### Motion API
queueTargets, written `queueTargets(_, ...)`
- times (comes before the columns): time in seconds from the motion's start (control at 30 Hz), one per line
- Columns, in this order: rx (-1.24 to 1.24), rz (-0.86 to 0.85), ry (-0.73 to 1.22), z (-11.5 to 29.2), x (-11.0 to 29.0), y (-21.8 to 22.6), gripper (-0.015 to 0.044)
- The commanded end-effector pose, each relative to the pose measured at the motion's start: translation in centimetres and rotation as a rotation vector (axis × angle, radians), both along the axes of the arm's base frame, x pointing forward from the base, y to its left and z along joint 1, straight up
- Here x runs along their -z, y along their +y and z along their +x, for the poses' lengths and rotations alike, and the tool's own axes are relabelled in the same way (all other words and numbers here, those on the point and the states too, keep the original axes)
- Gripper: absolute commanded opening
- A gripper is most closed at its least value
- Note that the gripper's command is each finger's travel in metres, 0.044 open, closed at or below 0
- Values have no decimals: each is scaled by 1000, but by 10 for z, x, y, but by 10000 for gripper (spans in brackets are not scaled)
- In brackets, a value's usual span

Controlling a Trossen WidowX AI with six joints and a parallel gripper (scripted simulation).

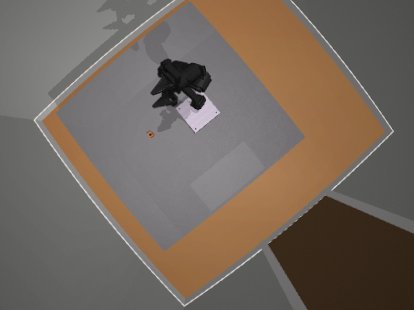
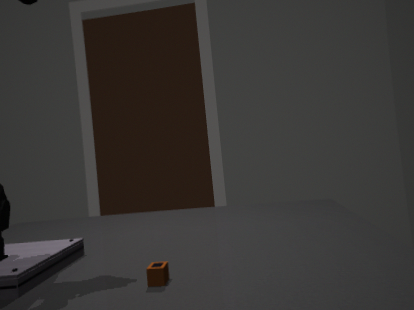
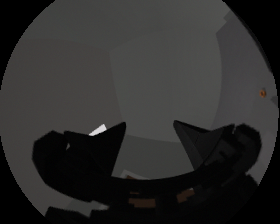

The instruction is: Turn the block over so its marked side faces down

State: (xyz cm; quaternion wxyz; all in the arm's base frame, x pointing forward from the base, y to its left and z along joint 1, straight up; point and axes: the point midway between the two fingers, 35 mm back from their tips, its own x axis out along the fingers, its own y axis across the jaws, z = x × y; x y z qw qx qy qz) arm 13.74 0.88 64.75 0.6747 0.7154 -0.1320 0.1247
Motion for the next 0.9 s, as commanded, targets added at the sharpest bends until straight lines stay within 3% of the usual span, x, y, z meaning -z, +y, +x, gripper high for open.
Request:
queueTargets(0.0, 6, -6, -4, -1, -1, 1, 426)
queueTargets(0.3, 262, -344, -177, -13, -29, 57, 440)
queueTargets(0.4, 374, -432, -206, -12, -33, 57, 440)
queueTargets(0.87, 576, -864, -319, 26, -36, 137, 440)
